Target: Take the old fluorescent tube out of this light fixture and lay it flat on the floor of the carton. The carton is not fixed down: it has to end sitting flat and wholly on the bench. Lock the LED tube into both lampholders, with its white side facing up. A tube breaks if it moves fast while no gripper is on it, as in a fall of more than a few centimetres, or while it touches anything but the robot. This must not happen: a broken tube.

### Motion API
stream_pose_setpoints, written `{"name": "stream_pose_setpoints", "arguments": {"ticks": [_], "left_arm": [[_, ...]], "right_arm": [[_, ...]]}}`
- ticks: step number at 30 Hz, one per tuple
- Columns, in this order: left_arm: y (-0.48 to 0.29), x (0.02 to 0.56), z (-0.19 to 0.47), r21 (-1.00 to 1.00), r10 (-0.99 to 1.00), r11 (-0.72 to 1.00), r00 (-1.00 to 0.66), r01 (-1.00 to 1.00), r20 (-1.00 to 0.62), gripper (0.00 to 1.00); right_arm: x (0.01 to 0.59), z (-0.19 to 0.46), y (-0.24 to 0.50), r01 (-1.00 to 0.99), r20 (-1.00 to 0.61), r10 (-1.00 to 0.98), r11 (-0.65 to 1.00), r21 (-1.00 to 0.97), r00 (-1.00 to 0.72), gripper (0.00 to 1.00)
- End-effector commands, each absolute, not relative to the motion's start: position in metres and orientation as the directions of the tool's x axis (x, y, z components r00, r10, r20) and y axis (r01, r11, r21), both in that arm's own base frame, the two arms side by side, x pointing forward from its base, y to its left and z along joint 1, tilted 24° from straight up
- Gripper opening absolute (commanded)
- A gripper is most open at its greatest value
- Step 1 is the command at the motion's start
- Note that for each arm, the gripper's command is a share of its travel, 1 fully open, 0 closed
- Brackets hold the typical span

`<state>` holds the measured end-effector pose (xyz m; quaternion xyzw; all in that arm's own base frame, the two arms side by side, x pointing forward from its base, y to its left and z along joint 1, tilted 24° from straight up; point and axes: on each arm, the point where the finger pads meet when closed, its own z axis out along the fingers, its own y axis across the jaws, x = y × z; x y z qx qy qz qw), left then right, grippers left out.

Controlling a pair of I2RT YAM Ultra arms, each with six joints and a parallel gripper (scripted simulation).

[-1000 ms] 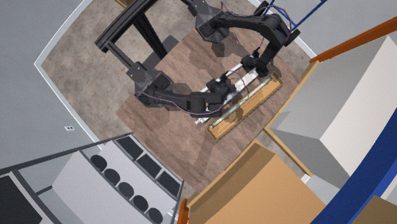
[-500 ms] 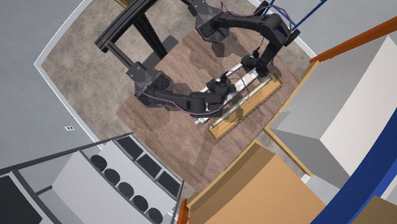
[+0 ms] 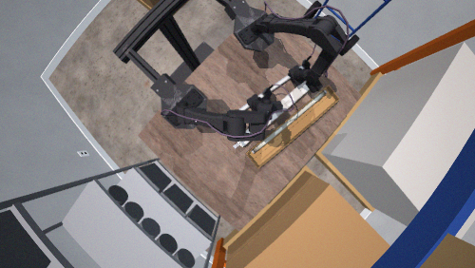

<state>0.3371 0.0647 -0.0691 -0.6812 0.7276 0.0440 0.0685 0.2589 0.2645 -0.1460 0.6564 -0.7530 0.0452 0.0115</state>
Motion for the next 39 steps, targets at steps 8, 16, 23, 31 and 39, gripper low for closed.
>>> {"name": "stream_pose_setpoints", "arguments": {"ticks": [8,16,23,31,39], "left_arm": [[0.066,0.328,-0.066,-0.001,-0.984,0.062,-0.061,-0.998,-0.168,0.11],[0.062,0.331,-0.055,-0.018,-0.983,0.072,-0.068,-0.997,-0.172,0.11],[0.061,0.326,-0.054,-0.006,-0.983,0.074,-0.072,-0.997,-0.171,0.11],[0.061,0.323,-0.044,-0.006,-0.983,0.07,-0.068,-0.998,-0.172,0.11],[0.06,0.322,-0.042,-0.007,-0.983,0.071,-0.069,-0.997,-0.172,0.11]], "right_arm": [[0.254,-0.13,0.278,-0.991,0.047,-0.991,0.121,-0.056,-0.124,0.11],[0.244,-0.129,0.27,-0.992,0.07,-0.99,0.12,-0.04,-0.122,0.11],[0.248,-0.123,0.277,-0.992,0.056,-0.991,0.12,-0.048,-0.122,0.11],[0.244,-0.113,0.278,-0.992,0.054,-0.991,0.121,-0.047,-0.123,0.11],[0.244,-0.109,0.281,-0.992,0.045,-0.992,0.118,-0.051,-0.12,0.11]]}}
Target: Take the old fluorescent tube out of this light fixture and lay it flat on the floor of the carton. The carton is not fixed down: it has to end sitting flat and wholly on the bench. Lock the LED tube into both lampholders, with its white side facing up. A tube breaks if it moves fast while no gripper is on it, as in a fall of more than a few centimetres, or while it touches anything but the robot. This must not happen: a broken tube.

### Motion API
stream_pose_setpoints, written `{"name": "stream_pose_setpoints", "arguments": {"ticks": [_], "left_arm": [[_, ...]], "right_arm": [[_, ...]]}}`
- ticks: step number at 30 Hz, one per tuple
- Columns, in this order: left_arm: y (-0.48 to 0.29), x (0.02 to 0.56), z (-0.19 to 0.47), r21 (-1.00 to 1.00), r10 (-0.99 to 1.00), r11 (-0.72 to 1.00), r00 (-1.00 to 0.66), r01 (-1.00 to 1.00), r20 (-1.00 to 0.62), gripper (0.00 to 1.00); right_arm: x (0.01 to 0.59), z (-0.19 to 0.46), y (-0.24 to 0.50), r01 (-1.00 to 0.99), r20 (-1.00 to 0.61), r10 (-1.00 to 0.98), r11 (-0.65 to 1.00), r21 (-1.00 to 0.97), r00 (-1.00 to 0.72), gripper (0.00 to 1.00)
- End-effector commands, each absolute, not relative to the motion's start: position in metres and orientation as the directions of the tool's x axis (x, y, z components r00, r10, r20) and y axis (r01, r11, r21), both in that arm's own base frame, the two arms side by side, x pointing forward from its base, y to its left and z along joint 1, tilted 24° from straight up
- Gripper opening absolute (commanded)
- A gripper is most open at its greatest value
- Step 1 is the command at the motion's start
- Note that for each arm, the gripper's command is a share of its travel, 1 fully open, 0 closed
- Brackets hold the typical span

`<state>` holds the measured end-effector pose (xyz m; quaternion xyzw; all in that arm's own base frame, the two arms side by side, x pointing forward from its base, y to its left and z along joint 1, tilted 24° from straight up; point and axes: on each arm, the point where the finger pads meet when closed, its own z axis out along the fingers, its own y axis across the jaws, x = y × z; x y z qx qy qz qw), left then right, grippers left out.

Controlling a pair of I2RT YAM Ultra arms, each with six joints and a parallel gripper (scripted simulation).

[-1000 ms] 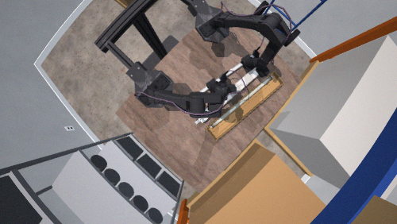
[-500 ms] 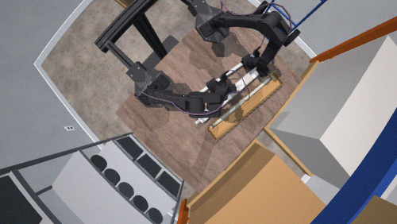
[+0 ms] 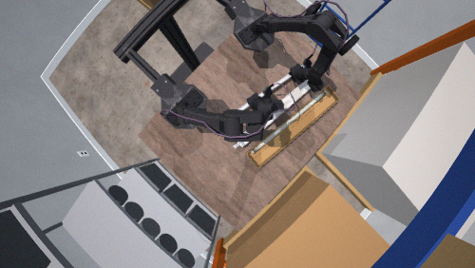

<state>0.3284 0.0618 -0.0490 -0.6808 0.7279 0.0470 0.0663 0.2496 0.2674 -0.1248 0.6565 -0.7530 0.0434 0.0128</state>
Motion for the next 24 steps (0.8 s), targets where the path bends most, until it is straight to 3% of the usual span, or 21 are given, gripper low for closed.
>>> {"name": "stream_pose_setpoints", "arguments": {"ticks": [1,24], "left_arm": [[0.065,0.326,-0.04,-0.018,-0.983,0.058,-0.054,-0.998,-0.174,0.11],[0.062,0.33,-0.044,-0.093,-0.985,0.08,-0.065,-0.992,-0.161,0.11]], "right_arm": [[0.248,-0.108,0.285,-0.991,0.035,-0.992,0.119,-0.058,-0.122,0.11],[0.246,-0.114,0.277,-0.986,0.049,-0.991,0.117,-0.118,-0.124,0.11]]}}
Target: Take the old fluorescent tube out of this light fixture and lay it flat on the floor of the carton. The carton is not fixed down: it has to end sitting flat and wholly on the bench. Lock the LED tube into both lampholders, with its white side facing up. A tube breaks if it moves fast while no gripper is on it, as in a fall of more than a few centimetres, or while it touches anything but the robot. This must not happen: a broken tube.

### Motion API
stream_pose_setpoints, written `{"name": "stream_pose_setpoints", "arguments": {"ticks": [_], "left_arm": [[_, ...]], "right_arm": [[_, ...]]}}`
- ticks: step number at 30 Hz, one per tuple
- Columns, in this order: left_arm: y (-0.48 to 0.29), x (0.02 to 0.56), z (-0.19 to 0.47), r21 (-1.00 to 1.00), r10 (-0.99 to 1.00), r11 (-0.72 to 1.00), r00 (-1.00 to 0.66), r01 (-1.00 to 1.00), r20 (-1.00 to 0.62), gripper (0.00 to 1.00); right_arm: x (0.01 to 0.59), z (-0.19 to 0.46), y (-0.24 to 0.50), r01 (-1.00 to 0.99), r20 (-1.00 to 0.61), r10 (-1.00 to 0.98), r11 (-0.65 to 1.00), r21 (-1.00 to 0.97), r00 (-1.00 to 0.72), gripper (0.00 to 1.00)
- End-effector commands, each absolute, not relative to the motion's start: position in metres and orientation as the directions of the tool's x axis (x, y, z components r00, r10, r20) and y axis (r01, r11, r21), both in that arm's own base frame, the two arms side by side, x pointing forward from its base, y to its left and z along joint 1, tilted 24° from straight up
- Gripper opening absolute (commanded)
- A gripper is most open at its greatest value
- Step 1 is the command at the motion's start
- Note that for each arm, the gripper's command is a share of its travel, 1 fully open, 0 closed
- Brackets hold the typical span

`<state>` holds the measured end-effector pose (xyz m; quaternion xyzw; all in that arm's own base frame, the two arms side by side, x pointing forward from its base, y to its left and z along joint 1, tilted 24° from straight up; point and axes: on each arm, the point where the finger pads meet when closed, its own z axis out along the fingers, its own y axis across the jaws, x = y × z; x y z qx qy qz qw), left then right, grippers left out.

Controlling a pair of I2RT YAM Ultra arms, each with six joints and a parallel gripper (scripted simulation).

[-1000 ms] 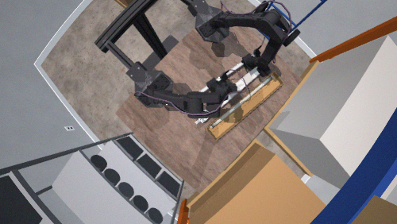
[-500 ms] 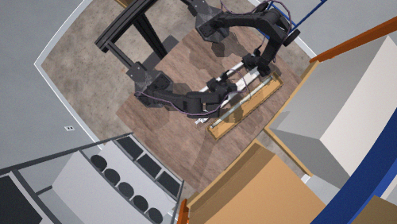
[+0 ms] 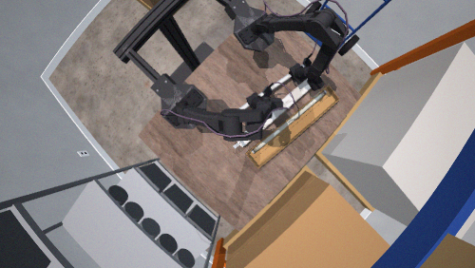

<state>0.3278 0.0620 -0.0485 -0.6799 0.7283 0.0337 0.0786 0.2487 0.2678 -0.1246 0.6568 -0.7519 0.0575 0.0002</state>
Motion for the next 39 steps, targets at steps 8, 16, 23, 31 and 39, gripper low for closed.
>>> {"name": "stream_pose_setpoints", "arguments": {"ticks": [8,16,23,31,39], "left_arm": [[0.062,0.33,-0.045,-0.11,-0.985,0.084,-0.065,-0.99,-0.162,0.11],[0.066,0.328,-0.045,-0.124,-0.984,0.077,-0.055,-0.989,-0.167,0.11],[0.068,0.322,-0.045,-0.118,-0.983,0.076,-0.055,-0.99,-0.176,0.11],[0.068,0.328,-0.044,-0.173,-0.982,0.086,-0.055,-0.981,-0.181,0.11],[0.065,0.323,-0.045,-0.183,-0.982,0.098,-0.065,-0.978,-0.179,0.11]], "right_arm": [[0.246,-0.114,0.278,-0.984,0.047,-0.991,0.116,-0.137,-0.124,0.11],[0.243,-0.113,0.277,-0.982,0.049,-0.992,0.111,-0.15,-0.12,0.11],[0.246,-0.111,0.283,-0.981,0.034,-0.993,0.102,-0.164,-0.109,0.11],[0.246,-0.111,0.279,-0.972,0.042,-0.992,0.11,-0.206,-0.121,0.11],[0.244,-0.112,0.28,-0.969,0.046,-0.992,0.105,-0.224,-0.118,0.11]]}}
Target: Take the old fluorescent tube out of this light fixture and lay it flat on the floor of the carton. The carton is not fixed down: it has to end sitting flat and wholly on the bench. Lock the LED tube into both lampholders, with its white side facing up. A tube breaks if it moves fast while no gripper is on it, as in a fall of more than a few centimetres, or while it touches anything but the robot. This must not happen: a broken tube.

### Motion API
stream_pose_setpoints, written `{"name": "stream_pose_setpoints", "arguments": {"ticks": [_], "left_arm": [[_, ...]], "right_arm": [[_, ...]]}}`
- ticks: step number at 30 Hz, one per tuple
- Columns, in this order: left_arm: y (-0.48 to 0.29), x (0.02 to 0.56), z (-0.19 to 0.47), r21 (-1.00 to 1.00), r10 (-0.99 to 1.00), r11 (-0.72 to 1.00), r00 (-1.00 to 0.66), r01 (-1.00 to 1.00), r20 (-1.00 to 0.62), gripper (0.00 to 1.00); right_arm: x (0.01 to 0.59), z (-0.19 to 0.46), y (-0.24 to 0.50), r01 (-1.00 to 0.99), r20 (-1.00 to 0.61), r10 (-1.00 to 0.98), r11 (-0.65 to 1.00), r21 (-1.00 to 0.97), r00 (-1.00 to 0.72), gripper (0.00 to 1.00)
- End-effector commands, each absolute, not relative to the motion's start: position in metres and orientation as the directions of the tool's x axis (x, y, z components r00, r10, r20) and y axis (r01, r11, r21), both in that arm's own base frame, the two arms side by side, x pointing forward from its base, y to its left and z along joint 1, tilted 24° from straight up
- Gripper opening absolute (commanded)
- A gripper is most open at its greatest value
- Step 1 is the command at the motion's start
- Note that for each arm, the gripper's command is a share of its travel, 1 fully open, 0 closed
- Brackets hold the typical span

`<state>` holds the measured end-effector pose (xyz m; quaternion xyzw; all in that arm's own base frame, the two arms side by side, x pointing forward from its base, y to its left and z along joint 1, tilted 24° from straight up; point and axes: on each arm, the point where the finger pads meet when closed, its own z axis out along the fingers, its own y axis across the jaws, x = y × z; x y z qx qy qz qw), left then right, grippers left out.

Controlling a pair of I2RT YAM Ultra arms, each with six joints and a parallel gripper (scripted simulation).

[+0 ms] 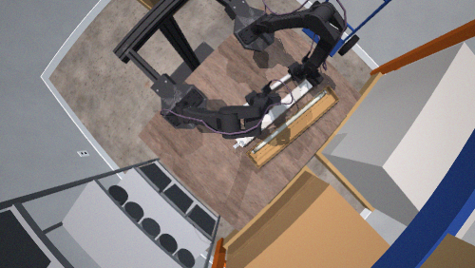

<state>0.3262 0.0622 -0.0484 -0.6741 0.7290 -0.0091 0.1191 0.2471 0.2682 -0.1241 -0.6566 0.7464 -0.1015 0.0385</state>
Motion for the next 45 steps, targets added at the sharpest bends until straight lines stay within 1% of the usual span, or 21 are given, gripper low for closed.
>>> {"name": "stream_pose_setpoints", "arguments": {"ticks": [1,2,3,15,19,20,21,22,24,33,34,37,39,41,43,45], "left_arm": [[0.065,0.323,-0.045,-0.183,-0.982,0.098,-0.065,-0.978,-0.179,0.11],[0.065,0.323,-0.045,-0.183,-0.982,0.098,-0.065,-0.978,-0.179,0.11],[0.063,0.331,-0.044,-0.228,-0.984,0.102,-0.065,-0.968,-0.163,0.11],[0.065,0.331,-0.043,-0.31,-0.984,0.11,-0.059,-0.944,-0.168,0.11],[0.068,0.321,-0.047,-0.273,-0.982,0.104,-0.055,-0.956,-0.181,0.11],[0.062,0.328,-0.044,-0.304,-0.982,0.124,-0.072,-0.945,-0.177,0.11],[0.06,0.327,-0.042,-0.296,-0.98,0.129,-0.077,-0.946,-0.184,0.11],[0.06,0.327,-0.044,-0.298,-0.98,0.131,-0.078,-0.946,-0.184,0.11],[0.065,0.325,-0.048,-0.296,-0.985,0.107,-0.06,-0.949,-0.164,0.11],[0.067,0.329,-0.043,-0.344,-0.984,0.112,-0.056,-0.932,-0.17,0.11],[0.067,0.321,-0.046,-0.31,-0.982,0.114,-0.06,-0.944,-0.18,0.11],[0.063,0.325,-0.051,-0.315,-0.983,0.12,-0.069,-0.941,-0.168,0.11],[0.064,0.314,-0.06,-0.276,-0.986,0.108,-0.067,-0.955,-0.155,0.11],[0.067,0.321,-0.053,-0.309,-0.983,0.111,-0.06,-0.945,-0.171,0.11],[0.059,0.327,-0.049,-0.297,-0.982,0.135,-0.087,-0.945,-0.168,0.11],[0.061,0.327,-0.049,-0.302,-0.984,0.125,-0.079,-0.945,-0.158,0.11]], "right_arm": [[0.244,-0.112,0.28,-0.969,0.046,-0.992,0.105,-0.224,-0.118,0.11],[0.244,-0.112,0.28,-0.969,0.046,-0.992,0.105,-0.224,-0.118,0.11],[0.246,-0.114,0.278,-0.962,0.046,-0.991,0.108,-0.252,-0.124,0.11],[0.247,-0.112,0.279,-0.936,0.04,-0.991,0.104,-0.336,-0.125,0.11],[0.244,-0.112,0.281,-0.943,0.043,-0.993,0.092,-0.321,-0.112,0.11],[0.244,-0.115,0.277,-0.937,0.048,-0.992,0.096,-0.335,-0.119,0.11],[0.244,-0.112,0.279,-0.941,0.048,-0.994,0.079,-0.33,-0.1,0.11],[0.247,-0.11,0.284,-0.936,0.031,-0.993,0.1,-0.338,-0.117,0.11],[0.242,-0.114,0.276,-0.938,0.049,-0.992,0.094,-0.334,-0.117,0.11],[0.244,-0.114,0.277,-0.925,0.044,-0.991,0.098,-0.368,-0.122,0.11],[0.246,-0.111,0.284,-0.927,0.03,-0.993,0.098,-0.362,-0.117,0.11],[0.244,-0.119,0.279,-0.928,0.052,-0.992,0.088,-0.361,-0.114,0.11],[0.244,-0.118,0.282,-0.927,0.045,-0.992,0.092,-0.363,-0.116,0.11],[0.243,-0.122,0.279,-0.928,0.055,-0.992,0.09,-0.362,-0.118,0.11],[0.238,-0.128,0.275,-0.938,0.073,-0.993,0.066,-0.34,-0.097,0.11],[0.242,-0.118,0.279,-0.928,0.05,-0.992,0.088,-0.361,-0.114,0.11]]}}
